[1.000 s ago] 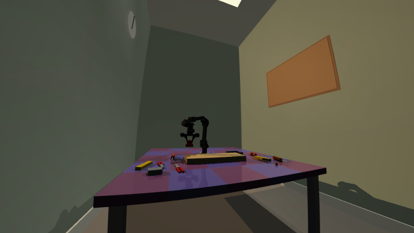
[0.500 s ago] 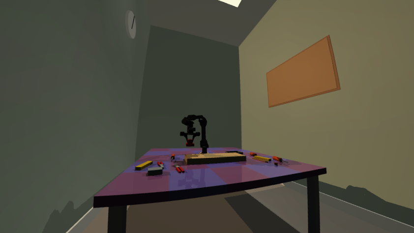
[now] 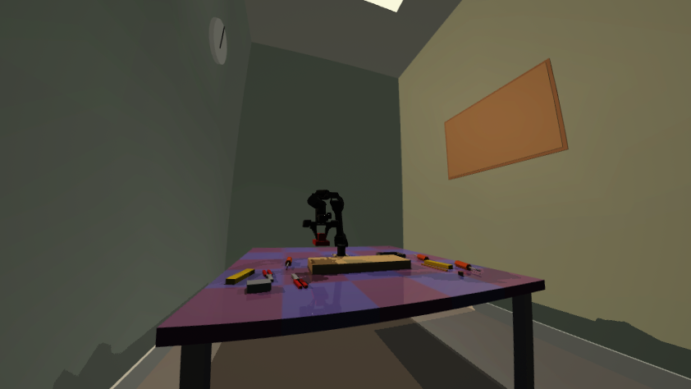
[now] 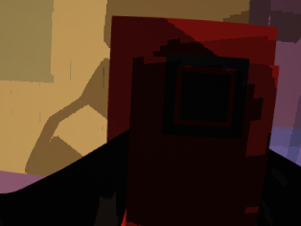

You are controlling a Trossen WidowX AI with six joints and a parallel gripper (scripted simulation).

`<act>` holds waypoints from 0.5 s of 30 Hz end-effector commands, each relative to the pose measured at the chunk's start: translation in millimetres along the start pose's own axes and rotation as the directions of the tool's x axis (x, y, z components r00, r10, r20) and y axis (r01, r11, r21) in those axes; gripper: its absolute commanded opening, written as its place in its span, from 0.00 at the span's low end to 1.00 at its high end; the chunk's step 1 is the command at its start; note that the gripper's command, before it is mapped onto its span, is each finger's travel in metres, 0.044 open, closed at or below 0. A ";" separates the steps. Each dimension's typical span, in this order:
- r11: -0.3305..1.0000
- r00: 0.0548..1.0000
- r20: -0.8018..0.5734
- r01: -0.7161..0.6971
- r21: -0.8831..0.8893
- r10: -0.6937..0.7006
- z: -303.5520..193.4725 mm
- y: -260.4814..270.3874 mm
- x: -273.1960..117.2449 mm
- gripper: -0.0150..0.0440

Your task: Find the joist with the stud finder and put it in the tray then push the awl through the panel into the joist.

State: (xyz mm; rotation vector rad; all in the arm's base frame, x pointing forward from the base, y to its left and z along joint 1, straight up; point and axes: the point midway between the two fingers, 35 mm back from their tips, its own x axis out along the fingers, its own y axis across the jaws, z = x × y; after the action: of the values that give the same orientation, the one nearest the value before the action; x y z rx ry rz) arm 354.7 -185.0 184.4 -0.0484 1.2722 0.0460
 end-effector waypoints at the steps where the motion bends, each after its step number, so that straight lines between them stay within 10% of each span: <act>1: 1.000 1.000 0.004 0.000 -0.016 0.000 16.6 3.9 3.7 0.25; 15: 1.000 1.000 0.004 0.000 -0.017 0.000 15.0 3.4 16.7 0.25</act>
State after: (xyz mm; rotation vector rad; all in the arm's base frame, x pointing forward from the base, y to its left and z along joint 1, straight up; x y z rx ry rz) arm 373.0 -179.8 177.3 -0.0638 1.2665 0.0613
